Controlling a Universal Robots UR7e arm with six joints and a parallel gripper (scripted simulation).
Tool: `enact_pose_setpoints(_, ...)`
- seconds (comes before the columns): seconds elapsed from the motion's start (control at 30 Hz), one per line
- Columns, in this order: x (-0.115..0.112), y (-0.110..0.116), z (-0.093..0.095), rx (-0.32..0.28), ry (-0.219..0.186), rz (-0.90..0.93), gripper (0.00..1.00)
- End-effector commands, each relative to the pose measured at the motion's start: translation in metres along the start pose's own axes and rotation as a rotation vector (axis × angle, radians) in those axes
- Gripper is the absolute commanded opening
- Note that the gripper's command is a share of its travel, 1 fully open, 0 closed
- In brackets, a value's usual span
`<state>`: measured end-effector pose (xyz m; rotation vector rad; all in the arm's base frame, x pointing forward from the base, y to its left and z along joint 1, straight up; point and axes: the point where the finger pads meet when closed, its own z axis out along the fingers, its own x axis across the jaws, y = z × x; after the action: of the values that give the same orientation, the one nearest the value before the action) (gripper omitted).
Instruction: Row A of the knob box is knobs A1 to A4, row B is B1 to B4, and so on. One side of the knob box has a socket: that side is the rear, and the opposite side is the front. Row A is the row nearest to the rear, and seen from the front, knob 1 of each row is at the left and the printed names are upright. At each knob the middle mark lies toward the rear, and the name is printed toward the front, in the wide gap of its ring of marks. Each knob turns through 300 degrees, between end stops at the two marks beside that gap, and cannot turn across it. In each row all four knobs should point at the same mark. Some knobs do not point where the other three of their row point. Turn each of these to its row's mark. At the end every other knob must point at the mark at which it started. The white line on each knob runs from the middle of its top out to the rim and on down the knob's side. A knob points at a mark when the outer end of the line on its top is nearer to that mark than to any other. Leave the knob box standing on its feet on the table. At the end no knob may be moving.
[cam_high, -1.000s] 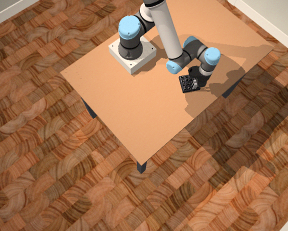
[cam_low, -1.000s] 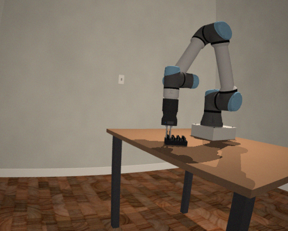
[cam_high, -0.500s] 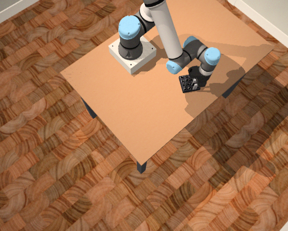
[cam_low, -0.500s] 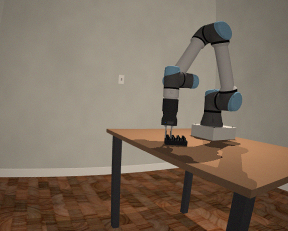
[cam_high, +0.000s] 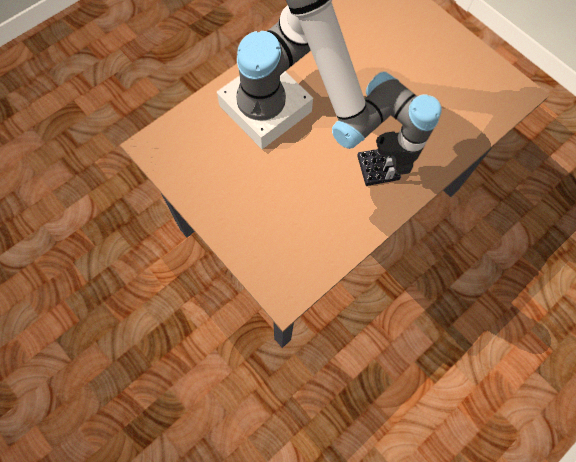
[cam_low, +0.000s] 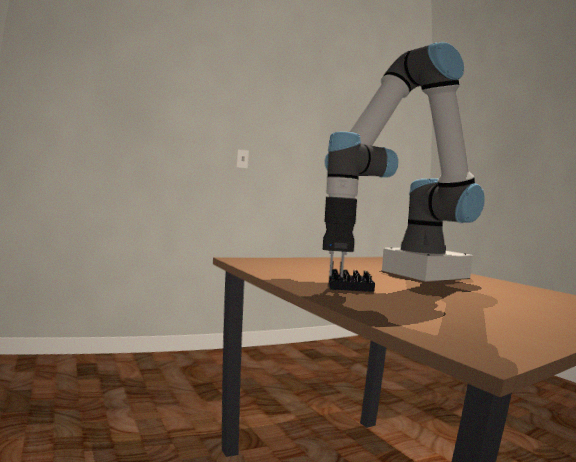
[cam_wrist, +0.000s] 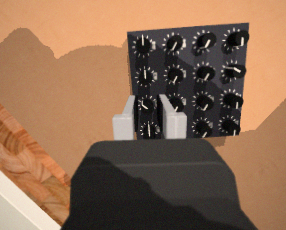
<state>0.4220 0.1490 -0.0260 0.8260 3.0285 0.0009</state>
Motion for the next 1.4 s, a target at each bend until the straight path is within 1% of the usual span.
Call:
enact_pose_setpoints(0.0, 0.000, 0.000, -0.001, -0.001, -0.001, 0.000, 0.46)
enact_pose_setpoints(0.17, 0.000, 0.000, -0.004, -0.001, -0.001, 0.000, 0.46)
enact_pose_setpoints(0.53, 0.000, 0.000, -0.032, -0.001, -0.001, 0.000, 0.46)
enact_pose_setpoints(0.7, 0.000, 0.000, -0.037, -0.001, -0.001, 0.000, 0.46)
enact_pose_setpoints(1.37, 0.000, 0.000, -0.038, -0.001, -0.001, -0.002, 0.46)
